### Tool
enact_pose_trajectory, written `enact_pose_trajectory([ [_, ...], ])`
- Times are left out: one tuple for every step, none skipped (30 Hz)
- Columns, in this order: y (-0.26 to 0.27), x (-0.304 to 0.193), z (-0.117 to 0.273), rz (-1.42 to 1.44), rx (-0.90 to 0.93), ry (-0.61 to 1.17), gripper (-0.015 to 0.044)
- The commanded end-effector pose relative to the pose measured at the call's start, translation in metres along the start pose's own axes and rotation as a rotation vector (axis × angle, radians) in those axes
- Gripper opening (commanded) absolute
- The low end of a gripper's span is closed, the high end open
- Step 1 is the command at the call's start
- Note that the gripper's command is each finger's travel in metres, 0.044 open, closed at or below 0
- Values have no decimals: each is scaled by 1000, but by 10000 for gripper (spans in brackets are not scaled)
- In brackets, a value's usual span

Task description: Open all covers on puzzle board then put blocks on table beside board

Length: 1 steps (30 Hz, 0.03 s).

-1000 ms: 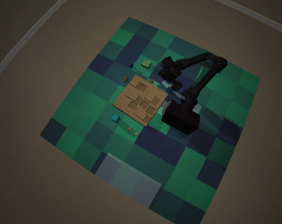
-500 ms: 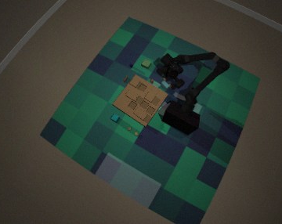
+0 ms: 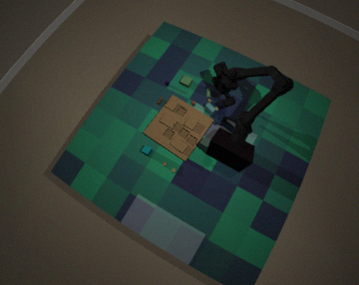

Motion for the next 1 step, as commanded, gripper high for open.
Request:
enact_pose_trajectory([
  [19,23,-14,-108,43,-39,440],
])
Point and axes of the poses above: the point midway between the two fingers, 35 mm back from their tips, its own z axis back along the fingers, its own y axis across the jaws, x = y × z, the point moved 6 cm from there along z, back along the fingers, and after that the axes turned 13 degrees about -z, right-handed, at the moved point
